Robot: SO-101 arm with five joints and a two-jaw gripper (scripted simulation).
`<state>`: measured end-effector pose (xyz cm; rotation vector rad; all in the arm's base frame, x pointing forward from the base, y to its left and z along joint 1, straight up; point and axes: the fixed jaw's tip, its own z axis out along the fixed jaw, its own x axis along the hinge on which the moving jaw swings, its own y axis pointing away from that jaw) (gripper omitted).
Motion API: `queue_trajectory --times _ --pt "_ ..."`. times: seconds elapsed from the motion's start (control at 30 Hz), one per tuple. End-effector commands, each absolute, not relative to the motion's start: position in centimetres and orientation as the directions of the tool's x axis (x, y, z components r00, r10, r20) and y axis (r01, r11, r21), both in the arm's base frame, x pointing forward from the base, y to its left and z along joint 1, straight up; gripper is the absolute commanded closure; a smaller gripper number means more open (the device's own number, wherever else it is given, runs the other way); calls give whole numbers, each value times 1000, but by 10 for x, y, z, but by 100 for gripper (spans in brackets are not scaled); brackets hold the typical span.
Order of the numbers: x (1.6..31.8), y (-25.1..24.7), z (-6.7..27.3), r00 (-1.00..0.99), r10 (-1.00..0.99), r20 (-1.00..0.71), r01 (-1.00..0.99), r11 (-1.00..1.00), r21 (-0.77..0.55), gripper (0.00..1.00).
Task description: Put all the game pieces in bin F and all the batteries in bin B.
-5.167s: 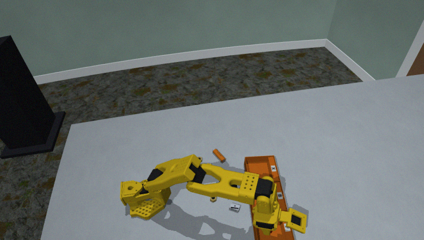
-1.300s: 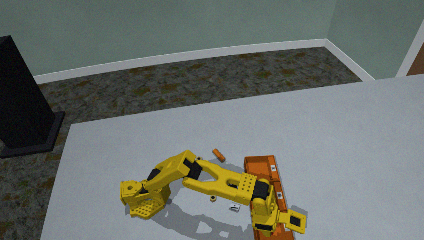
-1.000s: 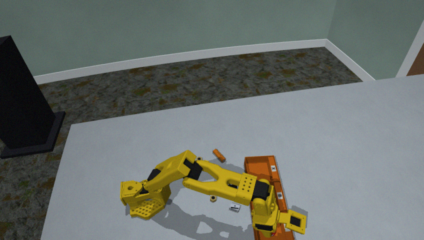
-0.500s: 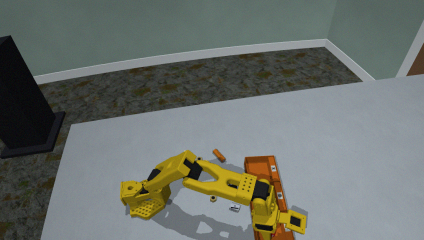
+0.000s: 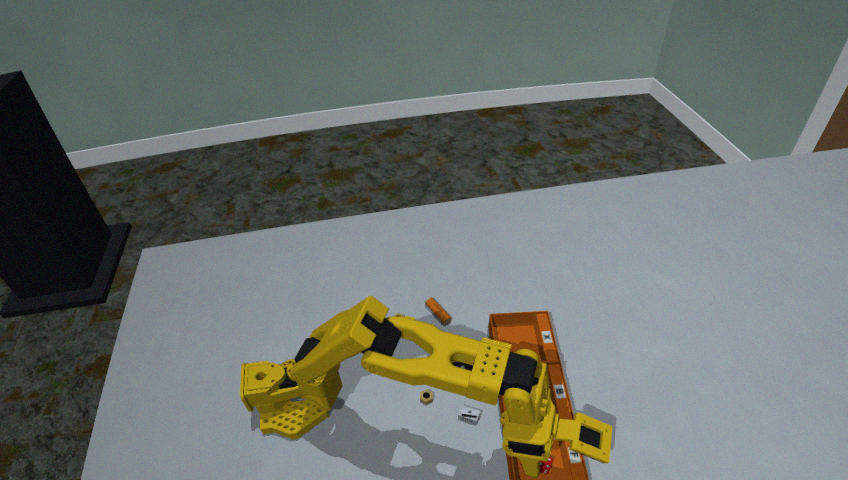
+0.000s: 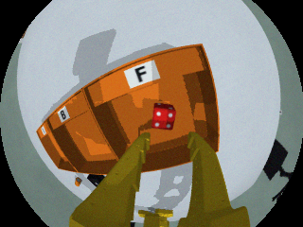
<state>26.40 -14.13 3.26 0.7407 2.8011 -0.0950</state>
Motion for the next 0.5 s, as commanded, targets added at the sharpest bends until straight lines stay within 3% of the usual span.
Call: queue_trajectory --times 0.0,0.47 --pt "269 -148 63 -816 469 -337 499 867 -2 83" --pt "262 -143 87 -816 469 -337 499 867 -2 83"
